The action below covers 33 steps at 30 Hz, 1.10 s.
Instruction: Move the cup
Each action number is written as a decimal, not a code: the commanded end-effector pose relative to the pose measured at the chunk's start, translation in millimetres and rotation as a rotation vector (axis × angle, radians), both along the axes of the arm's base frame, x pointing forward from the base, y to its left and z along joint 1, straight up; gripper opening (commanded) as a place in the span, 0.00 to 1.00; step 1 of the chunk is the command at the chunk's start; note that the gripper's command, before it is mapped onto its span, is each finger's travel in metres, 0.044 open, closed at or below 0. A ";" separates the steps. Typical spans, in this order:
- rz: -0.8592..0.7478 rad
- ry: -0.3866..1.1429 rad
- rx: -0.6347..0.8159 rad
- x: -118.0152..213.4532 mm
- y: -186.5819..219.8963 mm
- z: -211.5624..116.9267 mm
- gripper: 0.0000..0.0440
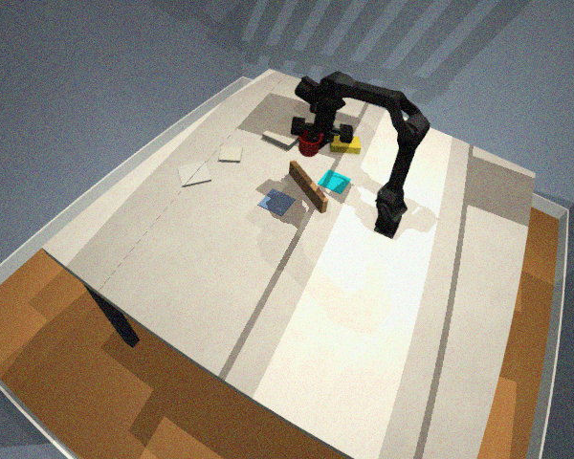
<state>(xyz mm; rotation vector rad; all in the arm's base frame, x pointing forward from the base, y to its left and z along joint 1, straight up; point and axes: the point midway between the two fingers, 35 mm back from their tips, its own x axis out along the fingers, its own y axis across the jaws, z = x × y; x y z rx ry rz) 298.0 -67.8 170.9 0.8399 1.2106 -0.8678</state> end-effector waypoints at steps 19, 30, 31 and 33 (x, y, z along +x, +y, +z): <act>-0.093 -0.019 -0.023 -27.1 -36.4 -35.7 0.00; -0.114 -0.014 -0.020 -43.3 -39.1 -62.4 0.00; -0.115 -0.013 -0.019 -44.9 -38.9 -64.9 0.00; -0.118 -0.011 -0.018 -48.4 -38.2 -70.0 0.00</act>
